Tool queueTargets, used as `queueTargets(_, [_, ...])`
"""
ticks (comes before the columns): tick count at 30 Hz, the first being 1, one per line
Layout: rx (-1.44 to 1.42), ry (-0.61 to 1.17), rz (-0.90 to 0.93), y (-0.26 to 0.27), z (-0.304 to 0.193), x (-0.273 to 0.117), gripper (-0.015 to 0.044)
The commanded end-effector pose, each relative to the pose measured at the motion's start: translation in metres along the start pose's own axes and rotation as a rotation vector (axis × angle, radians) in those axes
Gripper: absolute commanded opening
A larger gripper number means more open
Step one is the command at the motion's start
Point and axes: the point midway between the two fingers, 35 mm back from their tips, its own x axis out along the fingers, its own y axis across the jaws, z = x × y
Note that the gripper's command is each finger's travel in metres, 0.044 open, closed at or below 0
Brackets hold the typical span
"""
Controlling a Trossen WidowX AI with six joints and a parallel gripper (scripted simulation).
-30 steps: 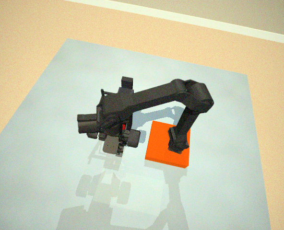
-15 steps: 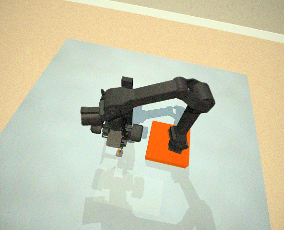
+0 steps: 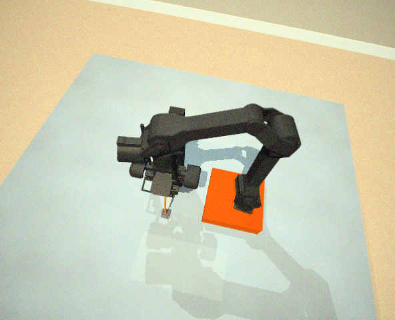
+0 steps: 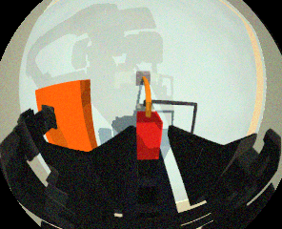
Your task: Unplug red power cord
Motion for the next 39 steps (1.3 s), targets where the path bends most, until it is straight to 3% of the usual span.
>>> queueTargets(1, [-0.004,-0.002,0.0,0.002,-0.005,0.0,0.016])
queueTargets(14, [-0.004,-0.001,0.0,0.002,-0.005,0.012,0.016])
queueTargets(18, [0.001,0.0,-0.004,0.001,-0.005,0.009,0.0055])
queueTargets(26, [0.001,0.0,-0.004,0.001,-0.005,0.009,0.0002])
queueTargets(39, [0.0,-0.003,-0.003,-0.001,0.011,0.009,0.0])
